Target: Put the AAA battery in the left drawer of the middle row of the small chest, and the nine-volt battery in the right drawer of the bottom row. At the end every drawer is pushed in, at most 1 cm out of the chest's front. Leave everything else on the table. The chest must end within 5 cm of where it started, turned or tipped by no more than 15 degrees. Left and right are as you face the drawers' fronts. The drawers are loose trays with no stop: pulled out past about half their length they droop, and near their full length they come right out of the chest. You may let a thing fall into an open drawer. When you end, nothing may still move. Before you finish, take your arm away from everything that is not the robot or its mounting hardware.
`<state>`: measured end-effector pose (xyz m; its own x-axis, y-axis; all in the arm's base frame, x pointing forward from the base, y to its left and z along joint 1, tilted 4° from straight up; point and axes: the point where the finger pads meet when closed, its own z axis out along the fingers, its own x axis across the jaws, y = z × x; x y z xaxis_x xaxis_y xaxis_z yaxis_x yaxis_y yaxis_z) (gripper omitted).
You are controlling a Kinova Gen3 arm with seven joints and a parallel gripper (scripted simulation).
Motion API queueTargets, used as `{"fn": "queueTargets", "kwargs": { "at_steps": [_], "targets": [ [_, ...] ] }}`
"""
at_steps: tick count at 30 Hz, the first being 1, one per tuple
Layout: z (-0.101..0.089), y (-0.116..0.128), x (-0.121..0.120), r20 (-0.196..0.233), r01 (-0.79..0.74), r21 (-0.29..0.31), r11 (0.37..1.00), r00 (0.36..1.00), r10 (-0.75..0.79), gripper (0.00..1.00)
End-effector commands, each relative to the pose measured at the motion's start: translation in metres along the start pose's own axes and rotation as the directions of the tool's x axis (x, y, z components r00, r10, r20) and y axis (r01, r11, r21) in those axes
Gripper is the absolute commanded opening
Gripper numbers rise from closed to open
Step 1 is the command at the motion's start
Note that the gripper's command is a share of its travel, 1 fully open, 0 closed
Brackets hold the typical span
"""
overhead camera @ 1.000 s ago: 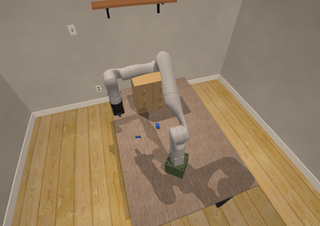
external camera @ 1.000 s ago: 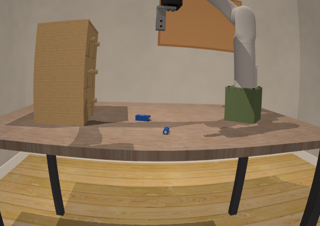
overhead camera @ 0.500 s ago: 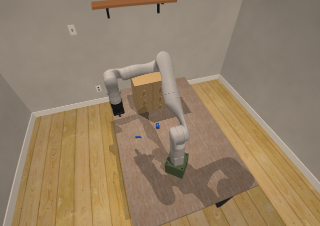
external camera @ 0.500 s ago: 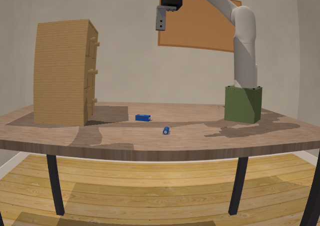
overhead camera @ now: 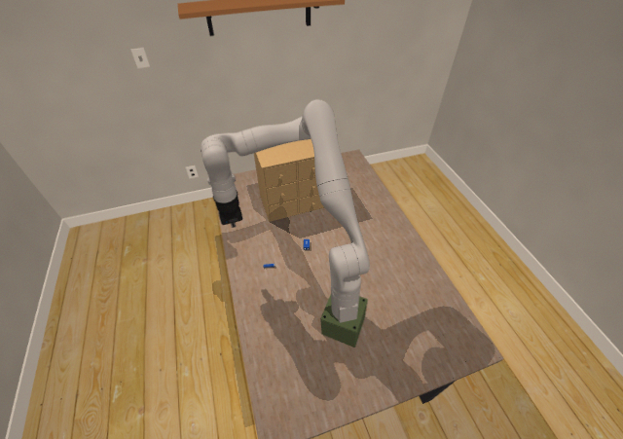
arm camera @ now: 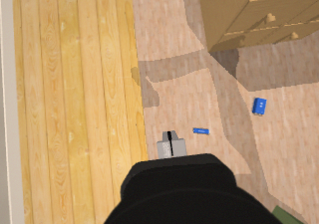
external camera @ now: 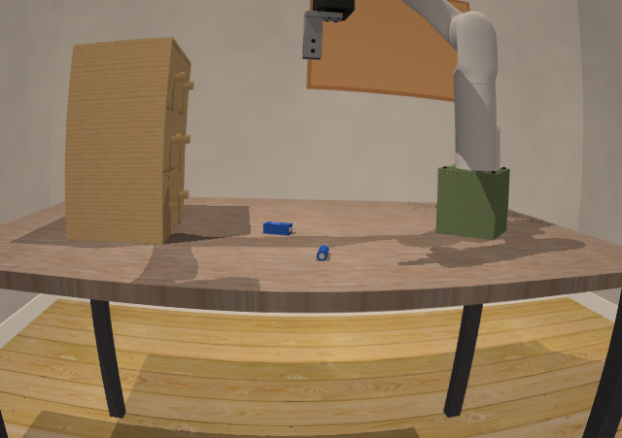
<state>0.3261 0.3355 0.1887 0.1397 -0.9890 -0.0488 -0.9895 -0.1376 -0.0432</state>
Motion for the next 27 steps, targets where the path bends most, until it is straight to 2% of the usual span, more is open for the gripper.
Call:
{"fn": "queueTargets", "kwargs": {
  "at_steps": [1,17,22,27],
  "targets": [
    [-0.001,0.0,0.0,0.001,-0.001,0.001,1.0,1.0,0.001,0.0],
    [0.002,-0.01,0.015,0.001,-0.119,-0.001,0.993,0.993,0.119,0.0],
    [0.005,-0.017,0.028,0.0,-0.227,-0.003,0.974,0.974,0.227,0.0],
    [0.008,-0.027,0.048,-0.001,-0.371,-0.005,0.928,0.928,0.371,0.0]
  ]
}}
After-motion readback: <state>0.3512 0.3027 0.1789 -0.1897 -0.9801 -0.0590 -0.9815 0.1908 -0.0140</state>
